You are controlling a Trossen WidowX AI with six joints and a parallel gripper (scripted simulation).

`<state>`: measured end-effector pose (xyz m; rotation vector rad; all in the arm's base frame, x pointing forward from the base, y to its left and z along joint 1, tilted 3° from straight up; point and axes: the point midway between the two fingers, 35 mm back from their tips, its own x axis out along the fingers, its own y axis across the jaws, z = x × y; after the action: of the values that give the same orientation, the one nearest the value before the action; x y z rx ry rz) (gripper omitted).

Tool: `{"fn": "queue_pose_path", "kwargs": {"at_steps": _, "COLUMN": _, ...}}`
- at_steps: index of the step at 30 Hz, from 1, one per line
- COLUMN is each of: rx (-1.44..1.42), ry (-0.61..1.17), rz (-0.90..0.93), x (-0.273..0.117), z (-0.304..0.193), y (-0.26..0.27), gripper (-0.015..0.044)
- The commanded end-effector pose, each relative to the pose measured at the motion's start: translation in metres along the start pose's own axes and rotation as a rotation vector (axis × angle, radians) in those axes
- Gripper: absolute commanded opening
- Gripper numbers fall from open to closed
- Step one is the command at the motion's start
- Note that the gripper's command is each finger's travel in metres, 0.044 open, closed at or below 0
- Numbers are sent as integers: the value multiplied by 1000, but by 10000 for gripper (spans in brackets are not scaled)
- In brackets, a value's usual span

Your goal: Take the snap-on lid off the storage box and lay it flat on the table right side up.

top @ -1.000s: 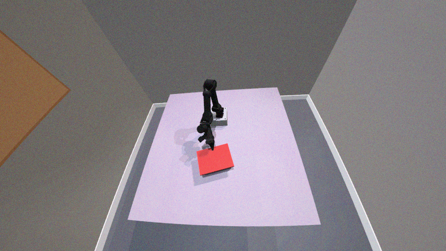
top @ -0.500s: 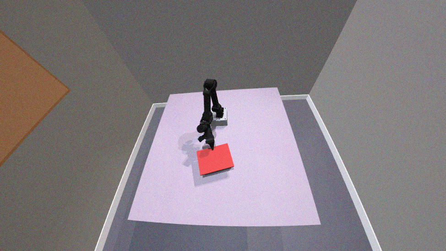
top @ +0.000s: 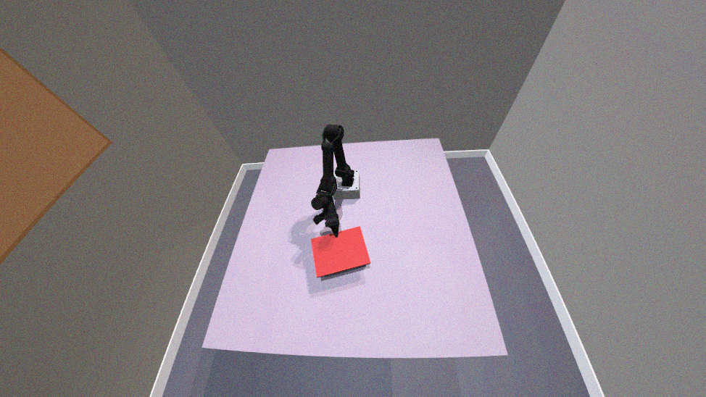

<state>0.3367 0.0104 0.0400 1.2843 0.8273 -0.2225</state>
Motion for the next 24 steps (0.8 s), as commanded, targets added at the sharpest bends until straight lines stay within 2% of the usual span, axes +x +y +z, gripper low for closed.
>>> {"fn": "queue_pose_path", "kwargs": {"at_steps": 1, "rx": 1, "ry": 1, "rz": -1, "x": -1, "z": 0, "y": 1, "gripper": 0}}
{"fn": "queue_pose_path", "kwargs": {"at_steps": 24, "rx": 0, "ry": 1, "rz": -1, "x": -4, "z": 0, "y": 5, "gripper": 0}}
